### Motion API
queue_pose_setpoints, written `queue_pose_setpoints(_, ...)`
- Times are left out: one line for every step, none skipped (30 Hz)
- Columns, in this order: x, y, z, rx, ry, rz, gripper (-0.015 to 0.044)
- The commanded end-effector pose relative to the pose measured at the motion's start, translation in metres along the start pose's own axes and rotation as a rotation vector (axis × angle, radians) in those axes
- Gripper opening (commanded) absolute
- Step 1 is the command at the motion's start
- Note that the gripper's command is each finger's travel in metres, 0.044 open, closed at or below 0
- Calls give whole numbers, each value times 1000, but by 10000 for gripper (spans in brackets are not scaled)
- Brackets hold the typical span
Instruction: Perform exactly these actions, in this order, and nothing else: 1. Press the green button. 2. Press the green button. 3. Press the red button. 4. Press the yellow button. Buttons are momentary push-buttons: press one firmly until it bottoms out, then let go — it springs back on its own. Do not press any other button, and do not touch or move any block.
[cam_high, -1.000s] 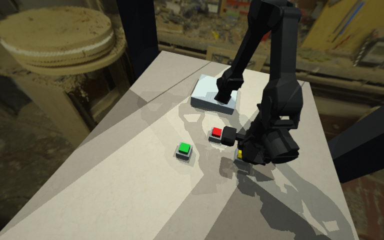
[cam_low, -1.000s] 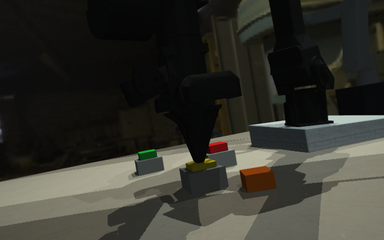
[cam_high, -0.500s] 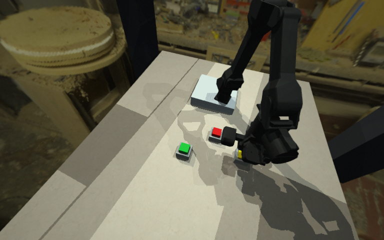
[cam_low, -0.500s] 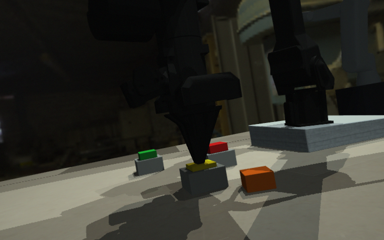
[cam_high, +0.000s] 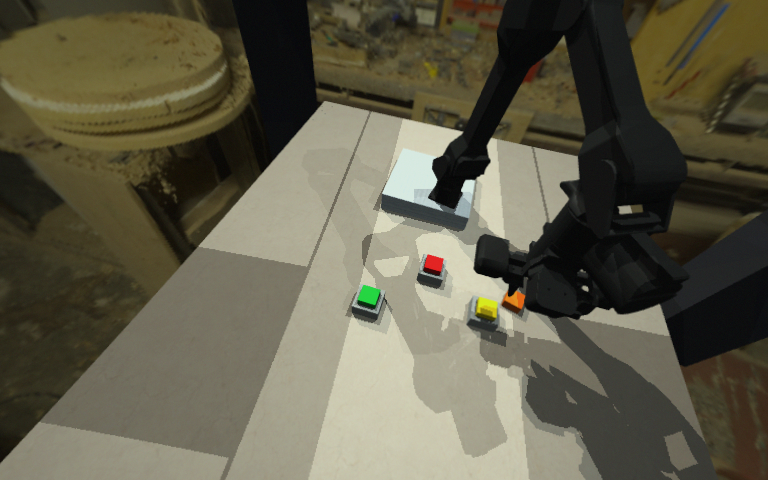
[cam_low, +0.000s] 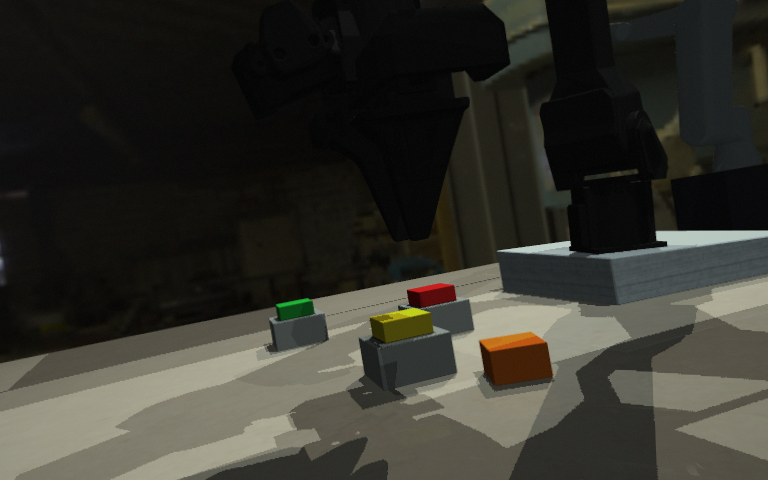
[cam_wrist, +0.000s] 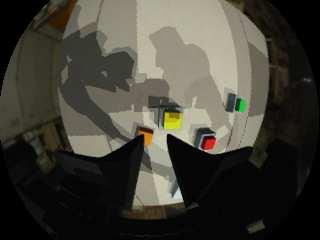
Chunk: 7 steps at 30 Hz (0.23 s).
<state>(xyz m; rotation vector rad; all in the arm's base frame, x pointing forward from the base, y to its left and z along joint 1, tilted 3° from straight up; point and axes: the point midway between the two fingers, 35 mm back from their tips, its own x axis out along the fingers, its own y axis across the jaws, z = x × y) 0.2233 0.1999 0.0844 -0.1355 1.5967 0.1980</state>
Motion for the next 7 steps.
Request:
queue_pose_setpoints(-34,42,-9,2,-11,15,230)
queue_pose_setpoints(-38,46,-11,6,-9,15,256)
queue_pose_setpoints(-39,48,-12,8,-9,15,283)
queue_pose_setpoints(-39,48,-12,8,-9,15,309)
queue_pose_setpoints(-39,48,-12,8,-9,15,335)
queue_pose_setpoints(-39,48,-12,8,-9,15,361)
queue_pose_setpoints(-39,48,-12,8,-9,15,361)
